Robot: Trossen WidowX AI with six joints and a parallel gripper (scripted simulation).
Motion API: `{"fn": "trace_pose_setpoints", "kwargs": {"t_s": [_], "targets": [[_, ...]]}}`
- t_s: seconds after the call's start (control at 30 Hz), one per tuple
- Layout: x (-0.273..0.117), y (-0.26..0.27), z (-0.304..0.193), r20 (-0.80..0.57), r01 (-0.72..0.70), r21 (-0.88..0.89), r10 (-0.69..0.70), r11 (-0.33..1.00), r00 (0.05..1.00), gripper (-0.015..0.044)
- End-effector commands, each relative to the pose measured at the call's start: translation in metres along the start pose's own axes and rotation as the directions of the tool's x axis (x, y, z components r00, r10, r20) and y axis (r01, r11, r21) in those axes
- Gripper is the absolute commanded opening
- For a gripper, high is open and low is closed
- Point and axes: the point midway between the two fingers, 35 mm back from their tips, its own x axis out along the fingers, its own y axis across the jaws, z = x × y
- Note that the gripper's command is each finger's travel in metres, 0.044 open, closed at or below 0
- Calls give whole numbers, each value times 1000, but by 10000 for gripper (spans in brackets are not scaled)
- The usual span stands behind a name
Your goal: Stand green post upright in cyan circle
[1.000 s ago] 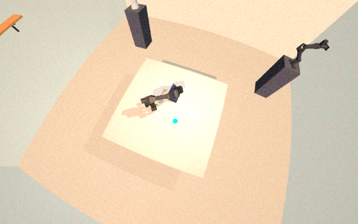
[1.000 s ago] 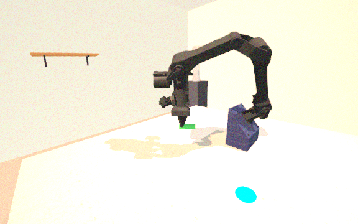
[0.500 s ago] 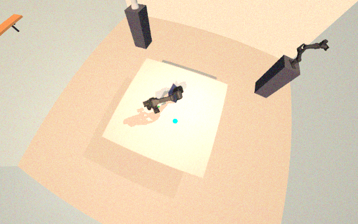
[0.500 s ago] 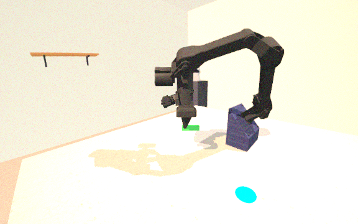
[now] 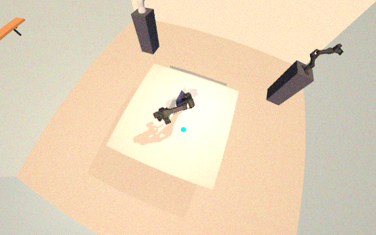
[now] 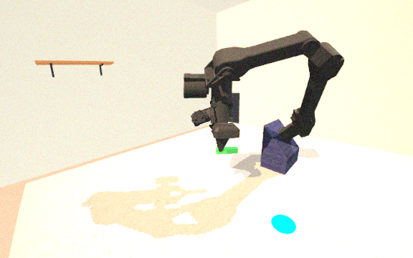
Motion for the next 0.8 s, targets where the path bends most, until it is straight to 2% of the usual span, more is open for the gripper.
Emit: {"fn": "trace_pose_setpoints", "kwargs": {"t_s": [0.0, 0.77], "targets": [[0, 13, -7, -5, -1, -14, 1, 1000, 1000, 23], [-7, 78, -44, -4, -5, -128, 4, 992, 1000, 23]]}}
